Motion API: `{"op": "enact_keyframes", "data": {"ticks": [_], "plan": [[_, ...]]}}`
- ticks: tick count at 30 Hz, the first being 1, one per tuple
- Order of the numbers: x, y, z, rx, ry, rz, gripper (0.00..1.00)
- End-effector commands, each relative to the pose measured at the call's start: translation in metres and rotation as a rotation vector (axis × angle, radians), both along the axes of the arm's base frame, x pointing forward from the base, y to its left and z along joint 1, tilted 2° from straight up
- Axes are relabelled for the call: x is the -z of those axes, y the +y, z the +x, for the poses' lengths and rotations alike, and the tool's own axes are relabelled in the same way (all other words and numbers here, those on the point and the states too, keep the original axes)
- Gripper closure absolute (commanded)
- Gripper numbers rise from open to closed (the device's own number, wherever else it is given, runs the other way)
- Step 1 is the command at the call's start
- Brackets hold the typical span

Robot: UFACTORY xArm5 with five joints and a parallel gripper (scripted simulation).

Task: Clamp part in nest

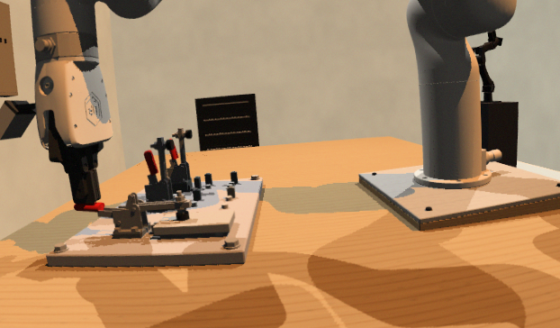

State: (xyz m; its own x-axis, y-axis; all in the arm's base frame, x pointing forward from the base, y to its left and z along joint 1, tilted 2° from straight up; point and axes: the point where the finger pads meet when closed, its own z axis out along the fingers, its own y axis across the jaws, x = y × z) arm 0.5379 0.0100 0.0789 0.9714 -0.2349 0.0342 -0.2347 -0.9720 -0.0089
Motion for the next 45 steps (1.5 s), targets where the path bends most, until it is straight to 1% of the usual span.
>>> {"op": "enact_keyframes", "data": {"ticks": [1, 45], "plan": [[-0.0017, 0.0, 0.0014, 0.0, -0.004, 0.0, 1.0], [0.0023, 0.0, 0.0015, 0.0, -0.004, 0.0, 1.0]]}}
